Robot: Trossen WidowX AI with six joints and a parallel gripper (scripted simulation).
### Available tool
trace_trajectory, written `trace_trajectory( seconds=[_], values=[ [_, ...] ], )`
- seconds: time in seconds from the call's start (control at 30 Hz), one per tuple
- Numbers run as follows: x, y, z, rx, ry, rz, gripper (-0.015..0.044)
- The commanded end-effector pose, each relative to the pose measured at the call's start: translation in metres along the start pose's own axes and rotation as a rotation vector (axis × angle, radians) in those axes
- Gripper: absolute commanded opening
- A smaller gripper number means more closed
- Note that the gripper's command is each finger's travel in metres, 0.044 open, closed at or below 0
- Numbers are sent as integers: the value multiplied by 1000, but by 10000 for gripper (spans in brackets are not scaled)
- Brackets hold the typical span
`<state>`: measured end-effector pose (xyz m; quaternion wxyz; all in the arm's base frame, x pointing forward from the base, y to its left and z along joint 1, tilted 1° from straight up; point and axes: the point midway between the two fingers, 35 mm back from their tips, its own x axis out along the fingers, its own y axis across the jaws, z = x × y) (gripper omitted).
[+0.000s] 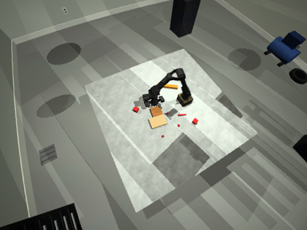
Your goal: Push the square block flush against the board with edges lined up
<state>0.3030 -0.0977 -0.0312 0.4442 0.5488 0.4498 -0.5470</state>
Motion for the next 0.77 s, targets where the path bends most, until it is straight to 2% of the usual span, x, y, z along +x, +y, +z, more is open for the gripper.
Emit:
trace_trajectory(
  seconds=[0.0, 0.73],
  values=[
    [2, 3, 0, 4, -5, 15, 0],
    [1, 5, -11, 4, -4, 15, 0]
  ],
)
